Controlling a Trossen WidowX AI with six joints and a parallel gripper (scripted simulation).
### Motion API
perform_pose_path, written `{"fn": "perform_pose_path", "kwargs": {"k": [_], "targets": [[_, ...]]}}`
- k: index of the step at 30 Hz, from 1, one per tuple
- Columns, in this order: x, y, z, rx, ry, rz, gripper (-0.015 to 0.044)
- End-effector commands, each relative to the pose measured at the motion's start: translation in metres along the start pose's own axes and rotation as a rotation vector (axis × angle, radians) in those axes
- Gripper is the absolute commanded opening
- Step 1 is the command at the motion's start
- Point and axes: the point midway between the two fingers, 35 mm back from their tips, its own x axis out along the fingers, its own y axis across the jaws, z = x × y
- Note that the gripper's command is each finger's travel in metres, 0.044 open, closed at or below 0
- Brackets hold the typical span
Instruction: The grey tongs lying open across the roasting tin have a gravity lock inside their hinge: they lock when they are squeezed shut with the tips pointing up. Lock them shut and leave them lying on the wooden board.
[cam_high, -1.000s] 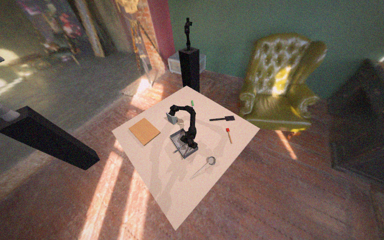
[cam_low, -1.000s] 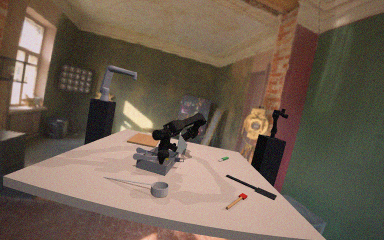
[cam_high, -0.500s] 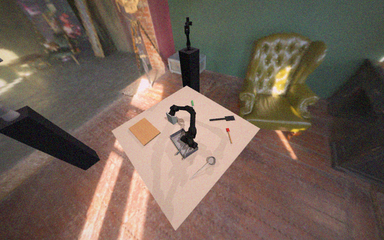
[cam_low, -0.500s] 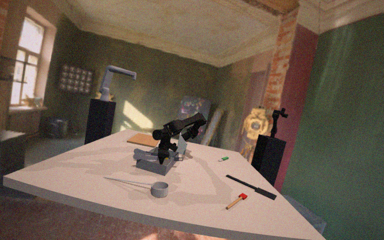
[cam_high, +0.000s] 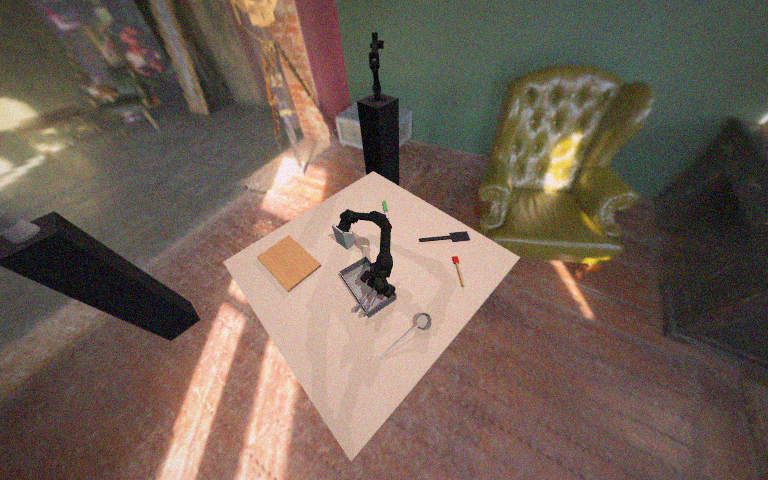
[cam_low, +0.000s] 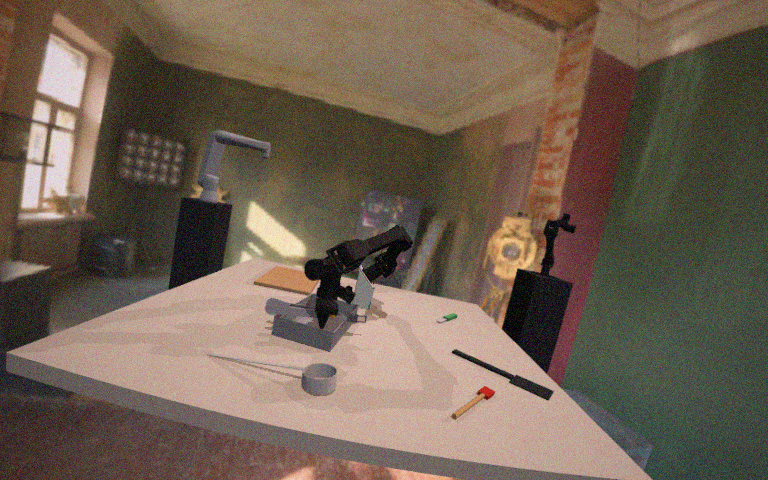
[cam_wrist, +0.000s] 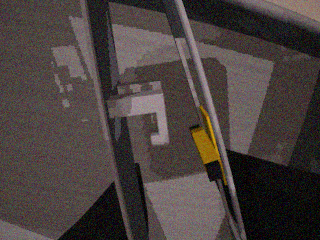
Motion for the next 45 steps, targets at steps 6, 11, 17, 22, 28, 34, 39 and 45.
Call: {"fn": "perform_pose_path", "kwargs": {"k": [6,11,17,22,28,34,39,45], "targets": [[0.0,0.0,0.0,0.001,0.001,0.001,0.0081],[0.0,0.0,0.0,0.001,0.001,0.001,0.0048],[0.0,0.0,0.0,0.001,0.001,0.001,-0.0012],[0.0,0.0,0.0,0.001,0.001,0.001,-0.0143],[-0.008,-0.001,-0.001,0.002,0.002,0.0,-0.015],[-0.076,-0.001,-0.003,0.008,0.002,-0.001,-0.015],[-0.097,0.001,-0.002,0.009,0.001,-0.001,-0.015],[-0.097,0.001,-0.002,0.009,0.001,-0.001,-0.015]]}}
